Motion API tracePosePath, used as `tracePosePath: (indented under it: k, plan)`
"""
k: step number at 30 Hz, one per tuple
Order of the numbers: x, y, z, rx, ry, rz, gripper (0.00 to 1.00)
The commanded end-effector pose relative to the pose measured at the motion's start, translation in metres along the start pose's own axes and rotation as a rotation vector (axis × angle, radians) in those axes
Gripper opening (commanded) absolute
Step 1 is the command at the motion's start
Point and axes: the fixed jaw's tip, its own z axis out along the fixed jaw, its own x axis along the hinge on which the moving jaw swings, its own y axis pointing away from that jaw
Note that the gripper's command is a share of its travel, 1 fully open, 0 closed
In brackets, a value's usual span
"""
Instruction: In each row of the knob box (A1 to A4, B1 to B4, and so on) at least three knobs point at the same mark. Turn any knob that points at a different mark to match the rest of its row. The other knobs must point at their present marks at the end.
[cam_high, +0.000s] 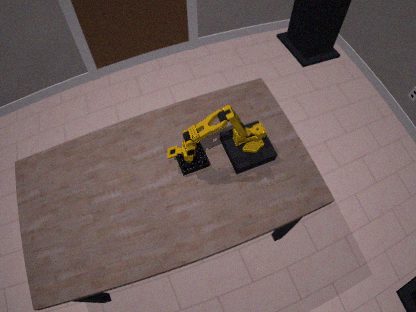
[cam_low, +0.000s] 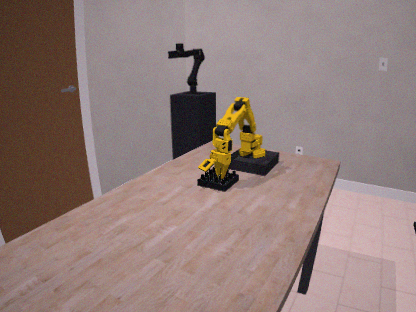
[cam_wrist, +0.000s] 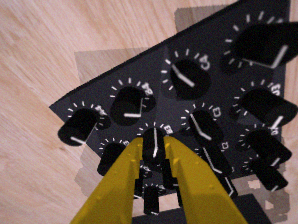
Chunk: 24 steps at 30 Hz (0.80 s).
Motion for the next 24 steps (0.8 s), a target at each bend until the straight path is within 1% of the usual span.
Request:
tracePosePath:
  k: [1, 16, 18, 24]
  plan:
    - [0.0031, 0.0006, 0.0019, -0.003, 0.013, -0.041, 0.01]
    - [0.0046, 0.0003, 0.0019, -0.005, 0.013, -0.303, 0.01]
    - [0.0046, 0.0003, 0.0019, -0.005, 0.013, -0.303, 0.01]
    - [0.0051, 0.0001, 0.0019, -0.005, 0.013, -0.407, 0.01]
